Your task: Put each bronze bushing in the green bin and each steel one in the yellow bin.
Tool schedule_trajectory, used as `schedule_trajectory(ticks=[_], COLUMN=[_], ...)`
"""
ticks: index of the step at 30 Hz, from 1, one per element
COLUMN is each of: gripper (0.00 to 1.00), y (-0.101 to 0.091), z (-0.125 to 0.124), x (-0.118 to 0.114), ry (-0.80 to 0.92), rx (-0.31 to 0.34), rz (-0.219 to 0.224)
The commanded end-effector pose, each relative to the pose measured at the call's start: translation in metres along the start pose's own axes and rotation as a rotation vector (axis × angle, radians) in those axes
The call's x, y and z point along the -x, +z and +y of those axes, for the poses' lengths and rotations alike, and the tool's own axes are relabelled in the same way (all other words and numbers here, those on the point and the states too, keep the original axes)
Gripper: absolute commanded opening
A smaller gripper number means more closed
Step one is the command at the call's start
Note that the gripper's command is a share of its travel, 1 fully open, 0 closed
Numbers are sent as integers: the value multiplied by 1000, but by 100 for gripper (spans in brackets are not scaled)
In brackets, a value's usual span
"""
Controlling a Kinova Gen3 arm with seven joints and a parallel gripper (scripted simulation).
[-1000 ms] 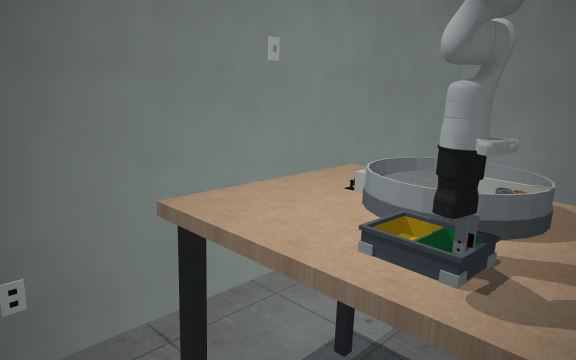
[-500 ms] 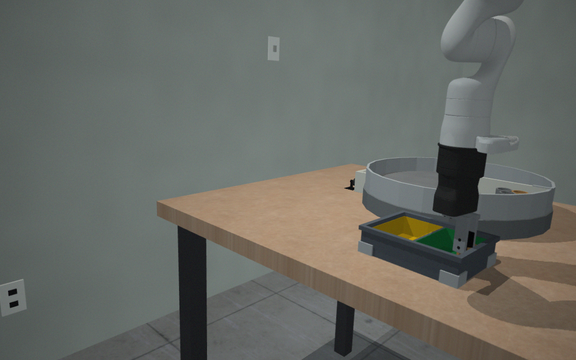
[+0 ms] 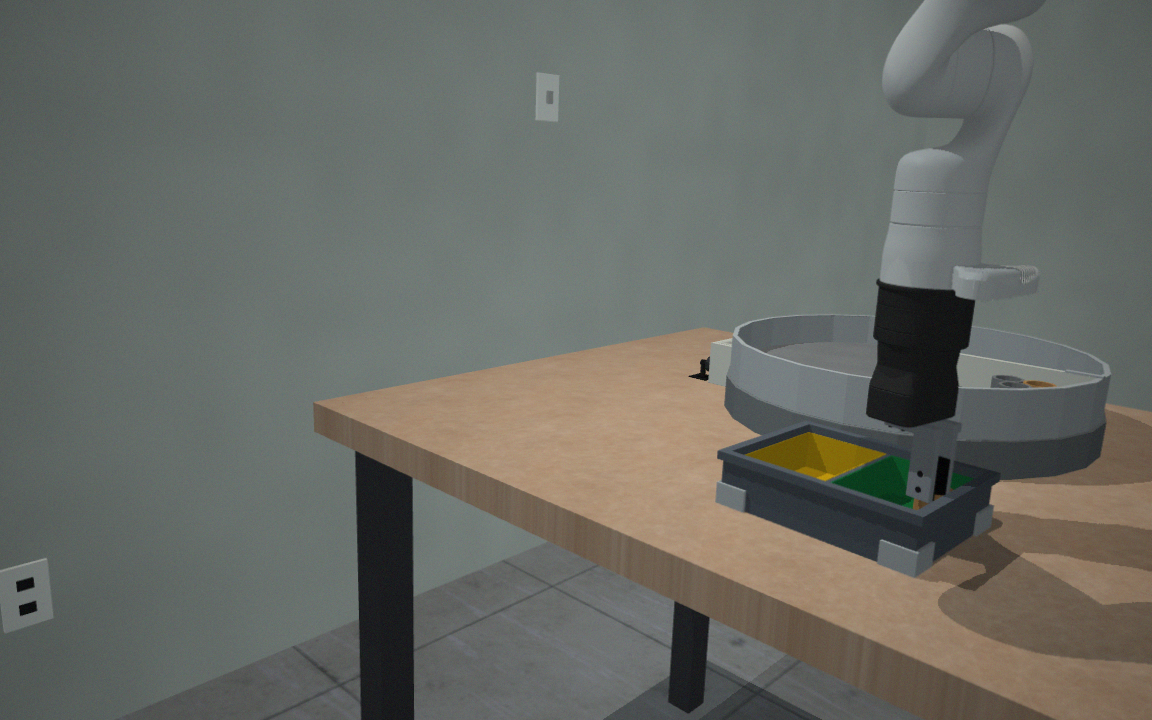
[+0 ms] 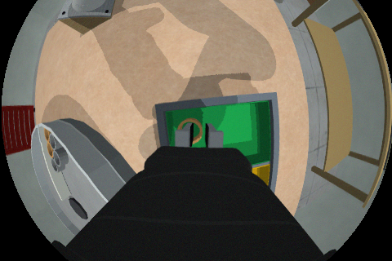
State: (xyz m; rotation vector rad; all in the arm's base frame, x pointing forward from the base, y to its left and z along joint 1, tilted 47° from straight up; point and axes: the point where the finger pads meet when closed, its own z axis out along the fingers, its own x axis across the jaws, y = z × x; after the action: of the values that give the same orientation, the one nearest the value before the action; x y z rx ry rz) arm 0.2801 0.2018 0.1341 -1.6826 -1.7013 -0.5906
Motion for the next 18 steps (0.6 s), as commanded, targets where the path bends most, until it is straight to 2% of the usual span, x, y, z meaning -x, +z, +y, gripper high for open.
schedule_trajectory(ticks=[1, 18], gripper=[42, 42], y=[-1, -7], z=[1, 1], x=[0, 0], ry=[0, 0], rx=[3, 3], rz=[-1, -1])
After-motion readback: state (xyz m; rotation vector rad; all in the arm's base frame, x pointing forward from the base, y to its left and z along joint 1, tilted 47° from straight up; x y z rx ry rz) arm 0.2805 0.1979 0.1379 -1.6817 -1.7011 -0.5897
